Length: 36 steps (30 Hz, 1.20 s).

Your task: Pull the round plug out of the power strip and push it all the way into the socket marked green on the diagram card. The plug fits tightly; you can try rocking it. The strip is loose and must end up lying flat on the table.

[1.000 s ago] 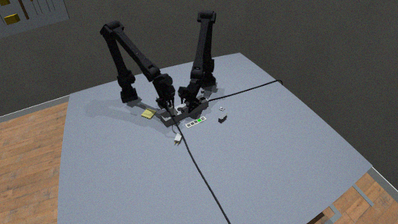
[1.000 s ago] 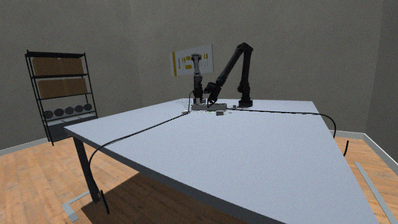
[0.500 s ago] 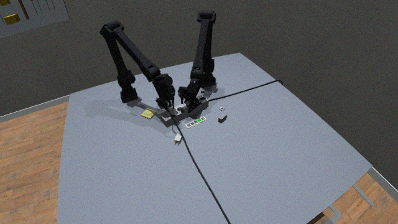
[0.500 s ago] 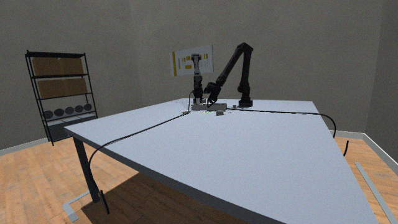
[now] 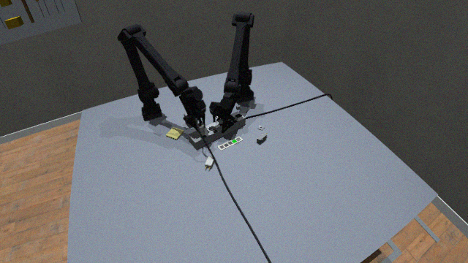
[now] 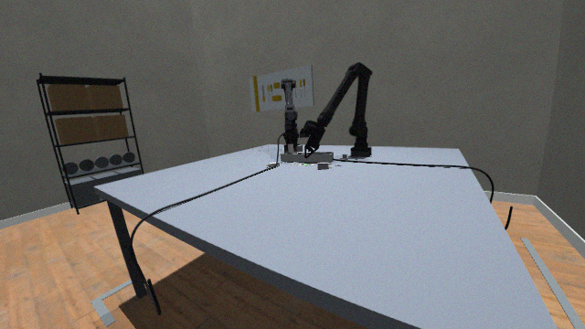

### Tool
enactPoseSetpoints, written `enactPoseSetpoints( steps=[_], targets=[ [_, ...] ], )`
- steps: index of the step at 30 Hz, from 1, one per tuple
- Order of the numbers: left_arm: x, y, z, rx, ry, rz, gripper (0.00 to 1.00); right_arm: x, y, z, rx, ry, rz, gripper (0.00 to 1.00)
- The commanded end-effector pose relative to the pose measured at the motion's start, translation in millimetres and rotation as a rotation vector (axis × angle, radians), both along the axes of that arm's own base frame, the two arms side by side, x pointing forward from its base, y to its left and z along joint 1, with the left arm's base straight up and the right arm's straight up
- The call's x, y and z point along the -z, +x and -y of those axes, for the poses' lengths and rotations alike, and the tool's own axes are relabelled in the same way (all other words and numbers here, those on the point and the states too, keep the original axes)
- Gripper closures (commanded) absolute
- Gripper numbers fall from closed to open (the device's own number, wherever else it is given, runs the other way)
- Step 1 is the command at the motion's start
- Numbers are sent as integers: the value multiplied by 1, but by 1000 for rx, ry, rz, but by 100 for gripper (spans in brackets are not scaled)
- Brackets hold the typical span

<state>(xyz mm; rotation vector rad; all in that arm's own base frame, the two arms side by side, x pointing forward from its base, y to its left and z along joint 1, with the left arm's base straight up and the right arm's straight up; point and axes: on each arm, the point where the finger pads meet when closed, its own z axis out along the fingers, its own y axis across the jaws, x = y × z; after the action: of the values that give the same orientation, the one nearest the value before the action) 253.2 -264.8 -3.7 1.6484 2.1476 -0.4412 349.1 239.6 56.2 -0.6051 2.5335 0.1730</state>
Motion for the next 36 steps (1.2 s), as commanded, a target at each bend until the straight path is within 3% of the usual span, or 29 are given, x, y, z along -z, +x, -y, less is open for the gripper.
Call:
enactPoseSetpoints(
  steps=[1, 6, 13, 18, 23, 25, 30, 36],
  targets=[
    [13, -3, -8, -12, 28, -29, 27, -42, 23, -15, -3, 49, 73, 67],
    [18, -7, -11, -13, 39, -41, 27, -50, 34, -19, -2, 39, 9, 67],
    [25, -12, -15, -14, 54, -58, 27, -62, 26, -17, -3, 74, 125, 67],
    [16, -5, -9, -13, 33, -35, 27, -63, 16, -11, -4, 62, 131, 67],
    [2, 5, -1, -11, 4, -2, 27, -62, 11, -6, -4, 19, 41, 67],
    [-10, 20, 5, -30, -26, 25, 27, -62, 33, -10, -4, -5, -1, 67],
    [12, 0, -10, -33, 26, -33, 27, -61, 35, -10, -4, -8, -9, 67],
    [-1, 12, -2, -32, 0, 1, 27, -61, 35, -10, -2, -9, -8, 67]
  ],
)
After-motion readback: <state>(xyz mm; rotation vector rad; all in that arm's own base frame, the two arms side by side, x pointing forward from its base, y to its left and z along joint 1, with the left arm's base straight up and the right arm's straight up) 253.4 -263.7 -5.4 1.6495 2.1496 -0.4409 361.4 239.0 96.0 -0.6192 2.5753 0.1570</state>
